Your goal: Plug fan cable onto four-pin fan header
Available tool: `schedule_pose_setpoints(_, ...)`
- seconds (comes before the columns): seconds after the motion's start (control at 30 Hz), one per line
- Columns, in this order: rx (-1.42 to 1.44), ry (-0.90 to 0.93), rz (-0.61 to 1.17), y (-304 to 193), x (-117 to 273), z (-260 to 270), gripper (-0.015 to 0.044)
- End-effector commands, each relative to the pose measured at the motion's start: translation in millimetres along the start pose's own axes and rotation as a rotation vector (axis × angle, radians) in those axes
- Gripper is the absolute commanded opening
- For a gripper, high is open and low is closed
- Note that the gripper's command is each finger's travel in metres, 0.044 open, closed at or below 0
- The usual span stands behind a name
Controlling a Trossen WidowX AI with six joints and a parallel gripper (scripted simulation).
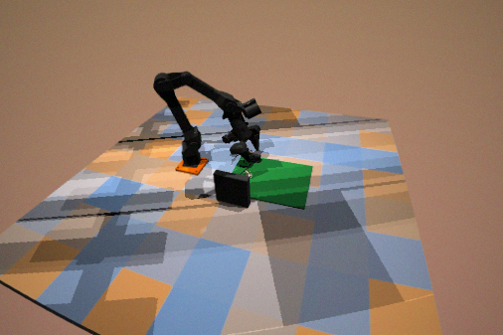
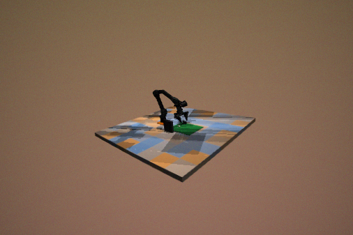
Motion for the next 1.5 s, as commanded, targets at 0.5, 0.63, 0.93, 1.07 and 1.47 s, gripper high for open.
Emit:
schedule_pose_setpoints(0.5, 0.000, 0.000, 0.001, -0.4, 0.3, -0.1, 0.0065)
schedule_pose_setpoints(0.63, 0.000, 0.000, 0.001, -0.4, 0.3, -0.1, 0.0039)
schedule_pose_setpoints(0.93, 0.001, 0.000, 0.000, -10.6, 17.4, 0.0, 0.0000)
schedule_pose_setpoints(1.07, 0.002, 0.000, -0.001, -16.3, 28.5, 0.5, 0.0000)
schedule_pose_setpoints(1.47, 0.005, 0.000, -0.003, -29.5, 64.2, 4.3, 0.0000)
Point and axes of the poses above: the point midway between the two fingers, 35 mm back from their tips, its own x axis back along the fingers, its own z axis across the jaws, y = z × x, the point moved 1 cm from there along x, back along the fingers, and after that the axes turned 10 degrees about x, right-handed, at the moved point
